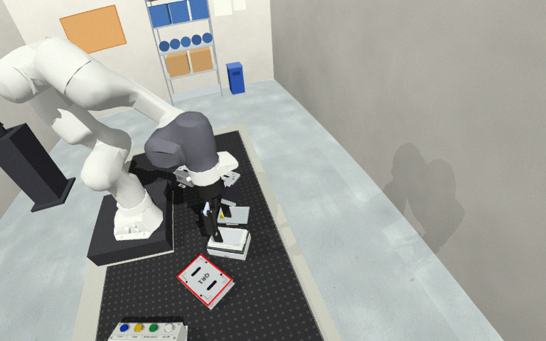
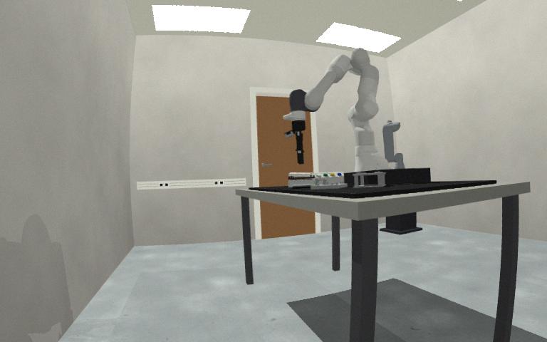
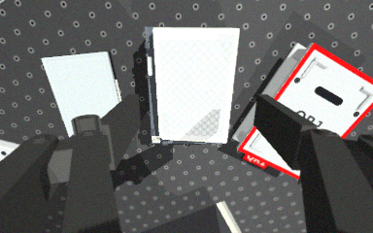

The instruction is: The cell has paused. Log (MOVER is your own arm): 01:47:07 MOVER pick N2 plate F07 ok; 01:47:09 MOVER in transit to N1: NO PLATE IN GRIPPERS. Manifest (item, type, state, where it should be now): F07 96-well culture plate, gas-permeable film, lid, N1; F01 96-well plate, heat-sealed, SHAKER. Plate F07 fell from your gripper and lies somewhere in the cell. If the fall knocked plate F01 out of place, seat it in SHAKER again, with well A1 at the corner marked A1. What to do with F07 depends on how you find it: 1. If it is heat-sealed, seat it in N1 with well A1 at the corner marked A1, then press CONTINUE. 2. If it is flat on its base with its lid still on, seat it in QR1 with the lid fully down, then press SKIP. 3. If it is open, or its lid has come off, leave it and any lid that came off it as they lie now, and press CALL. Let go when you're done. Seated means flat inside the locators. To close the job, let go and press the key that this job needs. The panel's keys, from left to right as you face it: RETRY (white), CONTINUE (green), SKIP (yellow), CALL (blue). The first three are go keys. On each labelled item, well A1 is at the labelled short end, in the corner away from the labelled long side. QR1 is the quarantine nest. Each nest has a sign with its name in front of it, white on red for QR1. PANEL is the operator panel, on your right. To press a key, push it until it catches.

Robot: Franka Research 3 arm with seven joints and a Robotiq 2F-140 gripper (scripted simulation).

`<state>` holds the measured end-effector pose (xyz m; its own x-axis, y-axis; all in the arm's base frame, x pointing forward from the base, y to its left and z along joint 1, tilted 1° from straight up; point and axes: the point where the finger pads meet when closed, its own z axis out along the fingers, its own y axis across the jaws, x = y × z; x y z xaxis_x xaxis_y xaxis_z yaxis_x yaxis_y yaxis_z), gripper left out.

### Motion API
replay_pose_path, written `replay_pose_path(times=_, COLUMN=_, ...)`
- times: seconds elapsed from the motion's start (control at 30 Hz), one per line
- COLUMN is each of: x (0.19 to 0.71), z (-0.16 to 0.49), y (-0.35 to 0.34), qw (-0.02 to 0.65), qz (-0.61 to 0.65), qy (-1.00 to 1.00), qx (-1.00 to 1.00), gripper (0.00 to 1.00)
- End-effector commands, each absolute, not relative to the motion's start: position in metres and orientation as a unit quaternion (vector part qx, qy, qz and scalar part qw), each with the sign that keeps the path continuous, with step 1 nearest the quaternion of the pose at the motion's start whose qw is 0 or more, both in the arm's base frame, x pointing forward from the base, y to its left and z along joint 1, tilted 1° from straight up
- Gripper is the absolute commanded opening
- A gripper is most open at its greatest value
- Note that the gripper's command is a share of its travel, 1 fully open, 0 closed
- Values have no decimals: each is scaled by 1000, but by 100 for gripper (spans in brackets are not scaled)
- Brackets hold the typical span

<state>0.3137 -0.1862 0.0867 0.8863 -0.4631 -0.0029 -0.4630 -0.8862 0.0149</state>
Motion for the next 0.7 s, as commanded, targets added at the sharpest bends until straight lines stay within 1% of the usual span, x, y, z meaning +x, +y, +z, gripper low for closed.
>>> replay_pose_path(times=0.0, x=316, z=85, y=-187, qw=7, qz=1, qy=-240, qx=971, gripper=70)
replay_pose_path(times=0.67, x=316, z=64, y=-187, qw=7, qz=1, qy=-240, qx=971, gripper=70)
